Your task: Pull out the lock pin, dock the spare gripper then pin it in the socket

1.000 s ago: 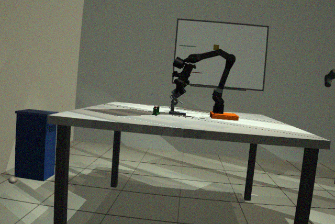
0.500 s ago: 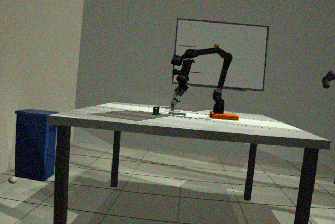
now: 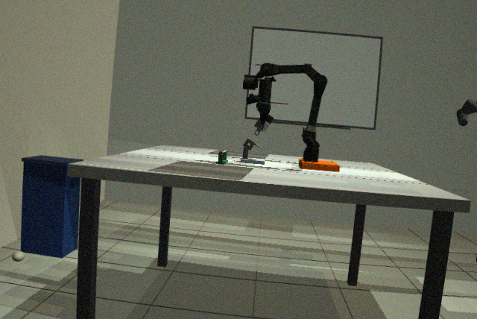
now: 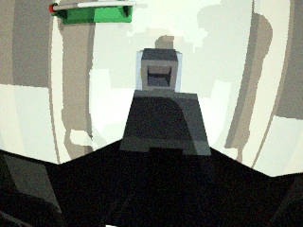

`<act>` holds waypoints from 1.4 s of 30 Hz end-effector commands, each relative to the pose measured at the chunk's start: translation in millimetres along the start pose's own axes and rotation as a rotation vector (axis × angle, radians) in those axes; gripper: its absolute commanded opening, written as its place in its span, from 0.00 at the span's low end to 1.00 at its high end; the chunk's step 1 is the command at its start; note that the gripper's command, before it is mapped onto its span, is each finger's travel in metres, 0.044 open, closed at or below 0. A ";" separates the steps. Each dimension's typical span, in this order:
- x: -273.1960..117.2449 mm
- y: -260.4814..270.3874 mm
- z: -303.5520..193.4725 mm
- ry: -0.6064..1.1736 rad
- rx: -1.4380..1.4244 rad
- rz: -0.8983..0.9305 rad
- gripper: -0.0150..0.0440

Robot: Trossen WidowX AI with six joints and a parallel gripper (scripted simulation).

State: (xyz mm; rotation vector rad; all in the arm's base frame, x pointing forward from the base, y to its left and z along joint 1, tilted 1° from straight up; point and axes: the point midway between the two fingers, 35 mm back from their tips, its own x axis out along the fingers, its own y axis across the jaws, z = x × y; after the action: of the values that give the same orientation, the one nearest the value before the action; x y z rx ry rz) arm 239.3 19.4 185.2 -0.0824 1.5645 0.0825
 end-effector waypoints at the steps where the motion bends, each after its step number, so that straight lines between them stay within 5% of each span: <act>1: -4.7 3.4 -0.4 0.012 -0.015 0.011 0.25; 42: 43.0 4.9 25.1 0.004 -0.019 0.014 0.25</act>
State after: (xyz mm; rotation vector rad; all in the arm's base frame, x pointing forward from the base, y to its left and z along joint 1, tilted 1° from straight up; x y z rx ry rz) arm 262.3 25.8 145.7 -0.0898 1.5682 0.1021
